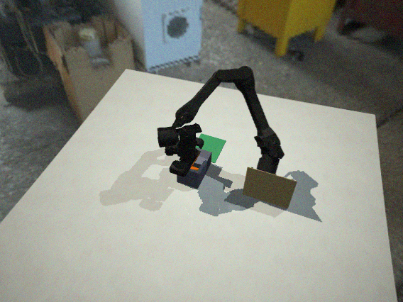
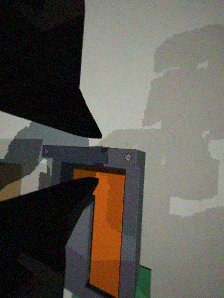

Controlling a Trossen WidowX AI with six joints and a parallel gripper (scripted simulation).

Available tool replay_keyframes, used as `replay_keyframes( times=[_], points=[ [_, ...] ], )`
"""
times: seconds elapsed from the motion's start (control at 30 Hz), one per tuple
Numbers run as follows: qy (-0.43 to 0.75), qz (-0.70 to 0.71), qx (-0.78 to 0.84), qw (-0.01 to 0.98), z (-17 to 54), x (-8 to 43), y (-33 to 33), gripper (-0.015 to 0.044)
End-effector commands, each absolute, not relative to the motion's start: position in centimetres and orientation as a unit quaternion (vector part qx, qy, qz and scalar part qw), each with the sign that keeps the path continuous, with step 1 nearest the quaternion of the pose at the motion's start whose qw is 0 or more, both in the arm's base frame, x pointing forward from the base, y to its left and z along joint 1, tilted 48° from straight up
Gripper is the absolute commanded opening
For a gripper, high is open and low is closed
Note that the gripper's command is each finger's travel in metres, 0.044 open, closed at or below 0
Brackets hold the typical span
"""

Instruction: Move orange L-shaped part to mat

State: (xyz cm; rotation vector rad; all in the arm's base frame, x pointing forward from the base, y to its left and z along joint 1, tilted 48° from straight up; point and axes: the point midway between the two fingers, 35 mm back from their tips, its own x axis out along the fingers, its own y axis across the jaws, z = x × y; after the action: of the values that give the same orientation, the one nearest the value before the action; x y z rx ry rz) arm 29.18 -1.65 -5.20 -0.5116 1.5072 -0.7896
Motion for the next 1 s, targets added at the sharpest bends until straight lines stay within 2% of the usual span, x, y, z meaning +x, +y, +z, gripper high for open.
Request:
replay_keyframes(
  times=[0.0, 0.97],
  points=[
    [0.660, -0.344, -0.227, 0.628, -5.6, 29.0, -2.1, 0.0180],
    [0.660, -0.345, -0.228, 0.628, -7.8, 28.6, -4.6, 0.0180]
  ],
)
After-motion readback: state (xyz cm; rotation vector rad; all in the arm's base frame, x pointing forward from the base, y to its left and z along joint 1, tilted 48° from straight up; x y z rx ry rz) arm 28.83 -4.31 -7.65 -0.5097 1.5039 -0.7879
